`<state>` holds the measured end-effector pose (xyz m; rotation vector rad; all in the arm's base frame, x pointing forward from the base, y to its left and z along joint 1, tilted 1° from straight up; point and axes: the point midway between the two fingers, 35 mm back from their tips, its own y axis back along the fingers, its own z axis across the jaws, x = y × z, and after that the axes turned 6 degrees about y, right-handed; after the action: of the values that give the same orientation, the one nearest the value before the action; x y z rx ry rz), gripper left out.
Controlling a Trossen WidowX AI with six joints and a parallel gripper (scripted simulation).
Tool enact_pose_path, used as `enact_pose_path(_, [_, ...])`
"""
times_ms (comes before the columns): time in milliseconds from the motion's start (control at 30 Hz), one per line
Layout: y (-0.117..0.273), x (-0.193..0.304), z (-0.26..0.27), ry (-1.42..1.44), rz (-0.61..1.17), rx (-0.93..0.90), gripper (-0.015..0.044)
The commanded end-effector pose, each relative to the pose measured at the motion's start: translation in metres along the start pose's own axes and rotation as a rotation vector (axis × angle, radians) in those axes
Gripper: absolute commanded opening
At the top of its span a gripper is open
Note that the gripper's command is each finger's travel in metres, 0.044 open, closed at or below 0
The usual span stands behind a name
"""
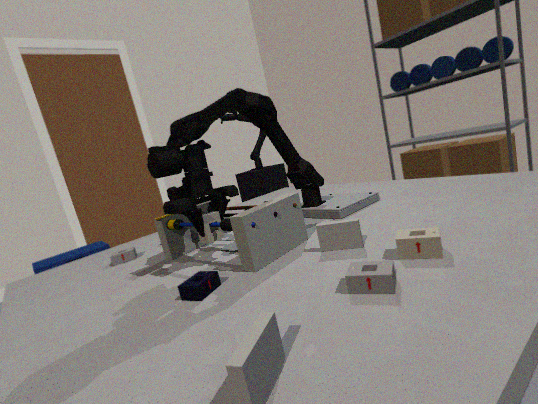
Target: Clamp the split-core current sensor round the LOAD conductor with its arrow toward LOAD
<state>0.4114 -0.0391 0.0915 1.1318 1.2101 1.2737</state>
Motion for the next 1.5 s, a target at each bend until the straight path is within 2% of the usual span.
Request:
enact_pose_path(0, [0.001, -0.0001, 0.0015, -0.001, -0.002, 0.03, 0.0])
enact_pose_path(333, [-0.0041, -0.0001, 0.001, 0.0, 0.0, 0.029, 0.0])
enact_pose_path(667, [-0.0006, 0.0, 0.0001, 0.001, 0.003, 0.032, 0.0257])
enact_pose_path(1467, [-0.0006, 0.0, 0.0001, 0.001, 0.003, 0.032, 0.0257])
